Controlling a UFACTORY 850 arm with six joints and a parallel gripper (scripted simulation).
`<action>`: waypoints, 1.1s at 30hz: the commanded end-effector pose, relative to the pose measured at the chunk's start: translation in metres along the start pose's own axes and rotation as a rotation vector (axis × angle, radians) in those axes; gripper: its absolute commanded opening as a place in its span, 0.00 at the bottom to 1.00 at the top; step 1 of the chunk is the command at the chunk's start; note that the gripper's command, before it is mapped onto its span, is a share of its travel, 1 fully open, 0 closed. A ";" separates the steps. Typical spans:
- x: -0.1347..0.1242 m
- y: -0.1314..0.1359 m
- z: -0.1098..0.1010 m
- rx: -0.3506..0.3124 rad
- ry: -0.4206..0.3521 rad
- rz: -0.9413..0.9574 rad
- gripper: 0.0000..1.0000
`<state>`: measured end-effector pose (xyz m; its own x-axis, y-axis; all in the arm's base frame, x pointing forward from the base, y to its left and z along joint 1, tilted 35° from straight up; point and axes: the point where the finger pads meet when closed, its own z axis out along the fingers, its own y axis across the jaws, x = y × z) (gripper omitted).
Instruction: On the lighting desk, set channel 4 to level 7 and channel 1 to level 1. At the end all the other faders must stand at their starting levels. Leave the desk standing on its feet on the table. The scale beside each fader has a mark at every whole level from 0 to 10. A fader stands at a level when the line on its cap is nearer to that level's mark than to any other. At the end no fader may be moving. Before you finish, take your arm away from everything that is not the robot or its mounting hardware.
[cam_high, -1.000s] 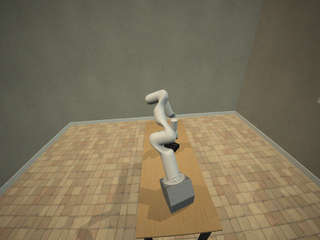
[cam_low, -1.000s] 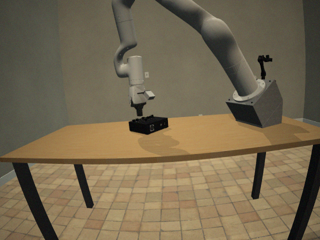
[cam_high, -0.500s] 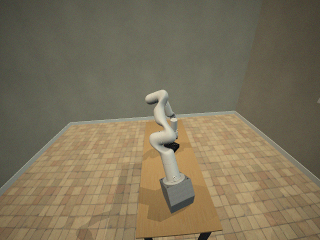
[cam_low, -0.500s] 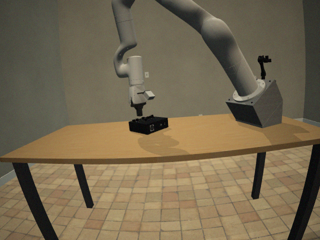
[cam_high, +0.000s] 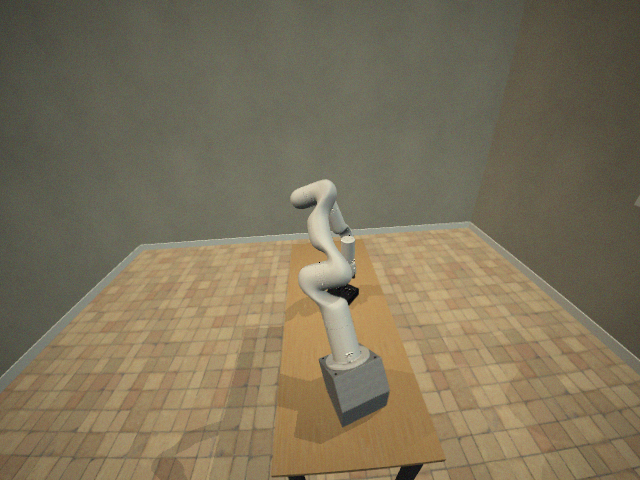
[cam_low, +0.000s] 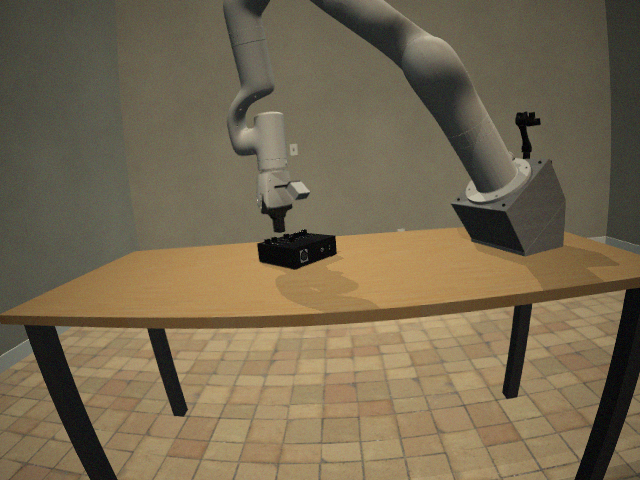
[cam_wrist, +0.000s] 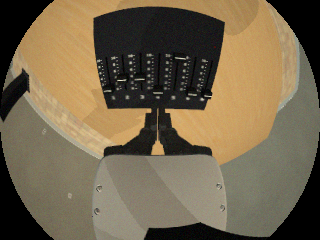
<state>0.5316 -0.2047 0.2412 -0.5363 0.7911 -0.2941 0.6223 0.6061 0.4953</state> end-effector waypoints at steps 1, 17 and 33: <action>-0.001 0.000 0.000 -0.001 -0.001 0.000 0.00; -0.001 0.000 0.000 -0.001 -0.001 0.000 0.00; -0.001 0.000 0.003 -0.001 -0.001 0.000 0.00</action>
<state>0.5332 -0.2045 0.2387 -0.5364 0.7911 -0.2938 0.6225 0.6060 0.4952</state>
